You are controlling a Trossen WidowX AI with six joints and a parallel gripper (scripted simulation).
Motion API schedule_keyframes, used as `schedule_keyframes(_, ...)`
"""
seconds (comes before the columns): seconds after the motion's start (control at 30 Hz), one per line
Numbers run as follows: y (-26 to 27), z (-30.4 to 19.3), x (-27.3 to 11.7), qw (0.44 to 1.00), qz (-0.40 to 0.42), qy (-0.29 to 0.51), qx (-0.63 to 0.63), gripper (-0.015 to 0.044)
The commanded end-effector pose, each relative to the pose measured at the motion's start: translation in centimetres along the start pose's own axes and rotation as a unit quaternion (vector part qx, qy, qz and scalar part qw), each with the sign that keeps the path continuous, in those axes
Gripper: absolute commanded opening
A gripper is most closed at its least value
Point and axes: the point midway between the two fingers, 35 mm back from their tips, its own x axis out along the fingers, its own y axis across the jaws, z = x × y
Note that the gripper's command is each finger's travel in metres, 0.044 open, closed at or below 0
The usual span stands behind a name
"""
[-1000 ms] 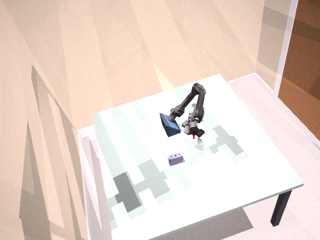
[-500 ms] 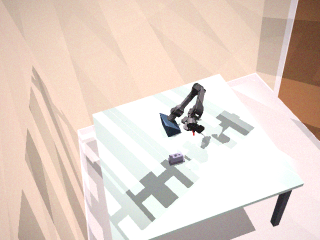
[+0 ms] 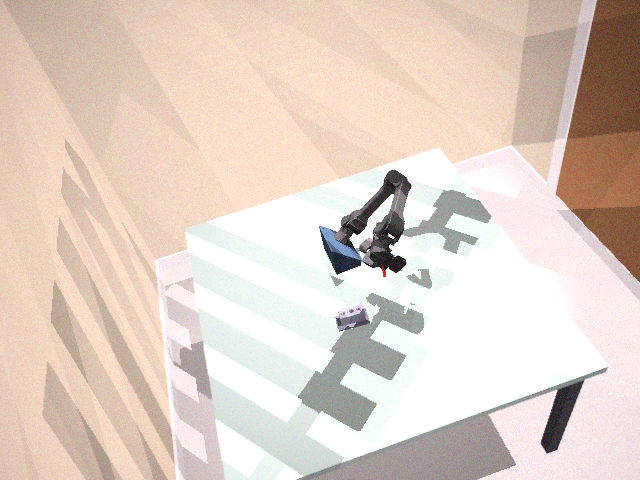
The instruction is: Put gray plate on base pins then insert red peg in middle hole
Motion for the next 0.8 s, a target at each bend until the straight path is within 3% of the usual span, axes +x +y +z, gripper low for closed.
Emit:
schedule_keyframes(0.0, 0.3, 1.5, -0.3, 1.000, 0.001, -0.005, -0.007, 0.0000)
schedule_keyframes(0.77, 1.3, 8.6, -0.7, 1.000, 0.003, -0.007, -0.012, 0.0000)
